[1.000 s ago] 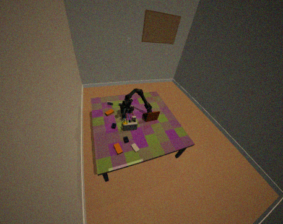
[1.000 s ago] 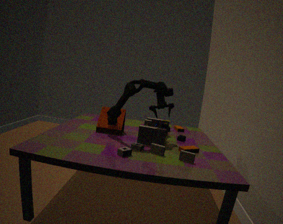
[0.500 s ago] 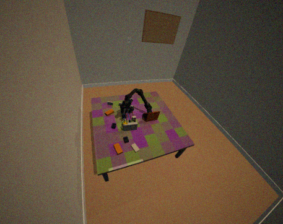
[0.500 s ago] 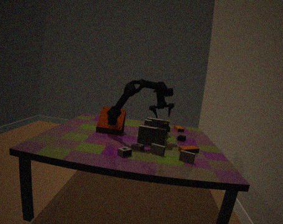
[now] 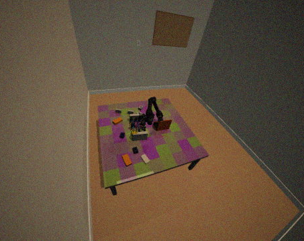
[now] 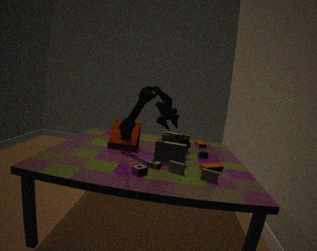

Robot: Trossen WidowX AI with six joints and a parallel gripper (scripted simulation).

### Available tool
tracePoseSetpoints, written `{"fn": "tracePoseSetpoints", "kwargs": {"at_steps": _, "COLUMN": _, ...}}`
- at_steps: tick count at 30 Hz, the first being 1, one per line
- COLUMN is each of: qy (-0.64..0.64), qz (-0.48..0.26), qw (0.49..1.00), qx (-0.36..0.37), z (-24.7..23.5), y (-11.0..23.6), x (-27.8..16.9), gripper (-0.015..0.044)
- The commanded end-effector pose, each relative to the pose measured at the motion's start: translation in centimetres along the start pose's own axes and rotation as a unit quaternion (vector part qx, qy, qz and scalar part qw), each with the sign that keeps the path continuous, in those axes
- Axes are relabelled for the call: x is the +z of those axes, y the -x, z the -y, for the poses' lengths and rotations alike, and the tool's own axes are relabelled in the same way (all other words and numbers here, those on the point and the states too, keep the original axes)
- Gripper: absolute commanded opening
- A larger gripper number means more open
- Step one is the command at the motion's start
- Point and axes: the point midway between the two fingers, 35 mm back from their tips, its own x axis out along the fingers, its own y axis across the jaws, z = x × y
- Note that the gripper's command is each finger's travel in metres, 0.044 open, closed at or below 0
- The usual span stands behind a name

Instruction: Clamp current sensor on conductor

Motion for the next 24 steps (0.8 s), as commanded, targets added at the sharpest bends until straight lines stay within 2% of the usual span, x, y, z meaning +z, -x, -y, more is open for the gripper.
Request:
{"fn": "tracePoseSetpoints", "kwargs": {"at_steps": 1, "qy": 0.11, "qz": 0.075, "qw": 0.991, "qx": 0.019, "z": 0.3, "y": 1.1, "x": -0.8, "gripper": 0.044}}
{"fn": "tracePoseSetpoints", "kwargs": {"at_steps": 3, "qy": 0.11, "qz": 0.075, "qw": 0.991, "qx": 0.019, "z": 0.3, "y": 1.1, "x": -0.8, "gripper": 0.044}}
{"fn": "tracePoseSetpoints", "kwargs": {"at_steps": 4, "qy": 0.066, "qz": 0.041, "qw": 0.997, "qx": 0.012, "z": 0.2, "y": 0.8, "x": -0.8, "gripper": 0.044}}
{"fn": "tracePoseSetpoints", "kwargs": {"at_steps": 19, "qy": 0.055, "qz": 0.034, "qw": 0.998, "qx": 0.01, "z": 0.2, "y": 0.6, "x": -0.7, "gripper": 0.044}}
{"fn": "tracePoseSetpoints", "kwargs": {"at_steps": 21, "qy": -0.034, "qz": -0.02, "qw": 0.999, "qx": -0.009, "z": 0.0, "y": -0.6, "x": 0.4, "gripper": 0.044}}
{"fn": "tracePoseSetpoints", "kwargs": {"at_steps": 23, "qy": -0.172, "qz": -0.098, "qw": 0.98, "qx": -0.039, "z": -0.2, "y": -2.4, "x": 2.2, "gripper": 0.044}}
{"fn": "tracePoseSetpoints", "kwargs": {"at_steps": 24, "qy": -0.002, "qz": -0.007, "qw": 1.0, "qx": -0.003, "z": 0.0, "y": 0.0, "x": -0.5, "gripper": 0.044}}
